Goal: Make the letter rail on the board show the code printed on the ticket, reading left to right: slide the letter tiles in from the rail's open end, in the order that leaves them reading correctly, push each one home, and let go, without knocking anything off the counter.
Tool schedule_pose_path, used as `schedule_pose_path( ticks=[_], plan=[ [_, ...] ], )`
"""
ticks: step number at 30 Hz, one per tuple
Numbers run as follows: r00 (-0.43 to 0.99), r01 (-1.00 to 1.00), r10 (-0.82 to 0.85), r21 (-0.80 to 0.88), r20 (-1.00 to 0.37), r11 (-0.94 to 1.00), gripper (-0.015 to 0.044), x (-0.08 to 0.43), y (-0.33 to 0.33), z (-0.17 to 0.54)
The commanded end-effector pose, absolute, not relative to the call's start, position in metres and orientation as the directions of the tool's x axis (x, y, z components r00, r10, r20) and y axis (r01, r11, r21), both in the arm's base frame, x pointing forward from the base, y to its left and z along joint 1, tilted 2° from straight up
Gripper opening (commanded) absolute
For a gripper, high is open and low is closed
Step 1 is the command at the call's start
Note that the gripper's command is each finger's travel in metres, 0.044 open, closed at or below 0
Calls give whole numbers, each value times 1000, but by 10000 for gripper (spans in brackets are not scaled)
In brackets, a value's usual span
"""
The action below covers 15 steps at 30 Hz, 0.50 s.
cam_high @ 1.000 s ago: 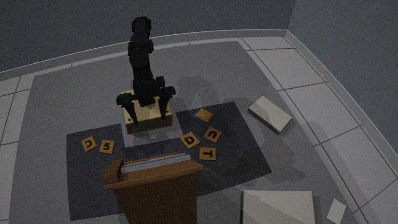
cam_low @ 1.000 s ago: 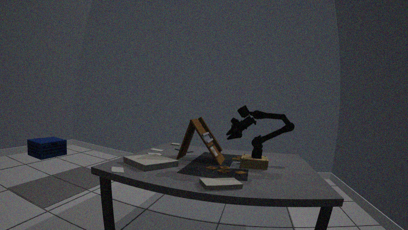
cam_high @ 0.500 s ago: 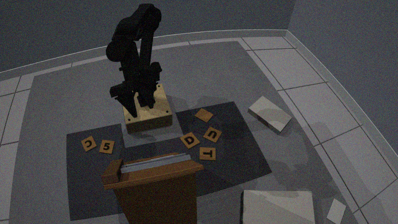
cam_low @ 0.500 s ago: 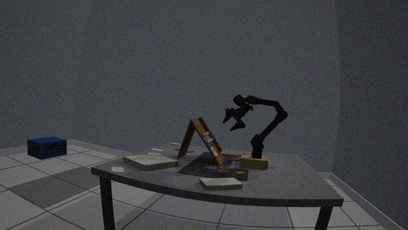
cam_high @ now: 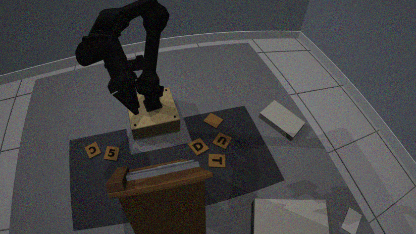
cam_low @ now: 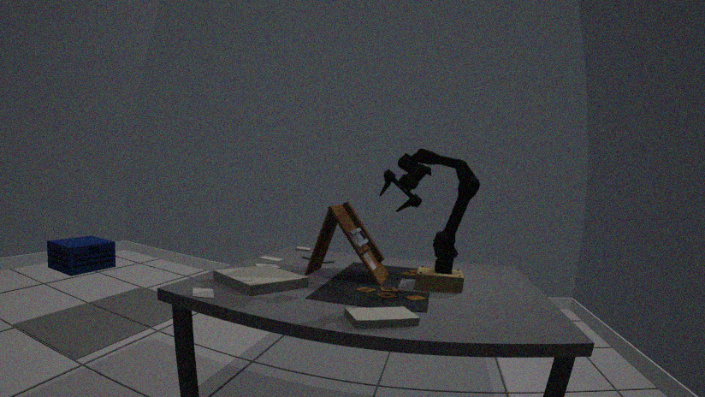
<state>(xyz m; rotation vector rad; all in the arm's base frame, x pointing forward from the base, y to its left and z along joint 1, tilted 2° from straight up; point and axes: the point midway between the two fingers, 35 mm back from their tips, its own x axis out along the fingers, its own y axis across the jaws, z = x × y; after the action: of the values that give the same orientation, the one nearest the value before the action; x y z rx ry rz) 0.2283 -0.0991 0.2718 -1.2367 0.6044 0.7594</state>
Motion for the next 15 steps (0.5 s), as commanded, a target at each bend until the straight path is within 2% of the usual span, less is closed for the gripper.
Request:
schedule_pose_path(
  ticks=[1,15],
  plan=[
    [623,-777,212,-626,-753,58,440,231,-107,280],
    [622,-778,212,-626,-754,58,440,230,-97,283]
  ],
)
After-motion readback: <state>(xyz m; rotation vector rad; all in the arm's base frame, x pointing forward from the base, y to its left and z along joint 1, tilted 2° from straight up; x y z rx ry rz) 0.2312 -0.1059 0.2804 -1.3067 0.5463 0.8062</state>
